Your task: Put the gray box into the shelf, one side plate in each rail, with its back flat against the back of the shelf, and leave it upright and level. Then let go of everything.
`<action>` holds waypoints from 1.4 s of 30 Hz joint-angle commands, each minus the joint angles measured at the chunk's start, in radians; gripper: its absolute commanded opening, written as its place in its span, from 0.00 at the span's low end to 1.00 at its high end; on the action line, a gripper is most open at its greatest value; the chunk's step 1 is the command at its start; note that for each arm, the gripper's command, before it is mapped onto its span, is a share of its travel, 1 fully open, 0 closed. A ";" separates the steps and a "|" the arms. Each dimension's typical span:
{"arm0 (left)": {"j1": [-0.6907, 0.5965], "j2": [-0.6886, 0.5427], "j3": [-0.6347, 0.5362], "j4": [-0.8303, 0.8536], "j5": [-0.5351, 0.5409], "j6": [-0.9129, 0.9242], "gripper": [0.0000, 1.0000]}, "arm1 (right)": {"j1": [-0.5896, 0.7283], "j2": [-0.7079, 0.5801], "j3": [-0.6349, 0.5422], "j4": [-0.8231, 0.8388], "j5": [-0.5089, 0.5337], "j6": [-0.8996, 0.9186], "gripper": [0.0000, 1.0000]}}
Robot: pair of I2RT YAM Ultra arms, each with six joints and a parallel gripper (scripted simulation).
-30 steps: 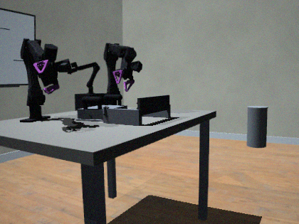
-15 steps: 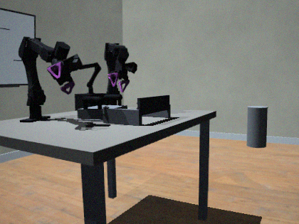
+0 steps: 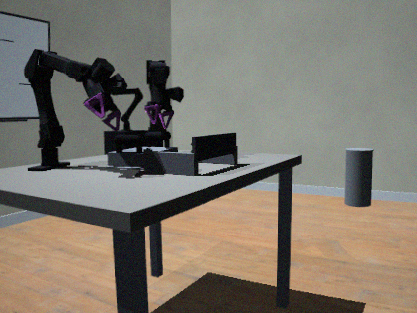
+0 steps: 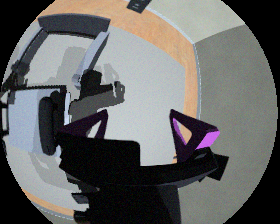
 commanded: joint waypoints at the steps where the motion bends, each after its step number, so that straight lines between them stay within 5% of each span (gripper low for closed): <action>1: -0.050 0.012 0.034 -0.064 -0.090 -0.090 1.00 | 0.063 0.015 0.066 -0.129 -0.039 0.165 1.00; 25: -0.318 0.049 0.086 -0.243 -0.384 -0.404 1.00 | 0.438 0.109 0.291 -0.601 -0.161 0.757 1.00; 33: -0.324 0.024 0.084 -0.235 -0.361 -0.377 1.00 | 0.443 0.078 0.307 -0.566 -0.142 0.694 1.00; 34: -0.295 0.010 0.025 -0.170 -0.362 -0.356 1.00 | 0.426 0.119 0.215 -0.508 -0.143 0.689 1.00; 42: -0.278 0.015 -0.026 -0.099 -0.361 -0.334 1.00 | 0.420 0.114 0.180 -0.439 -0.153 0.682 1.00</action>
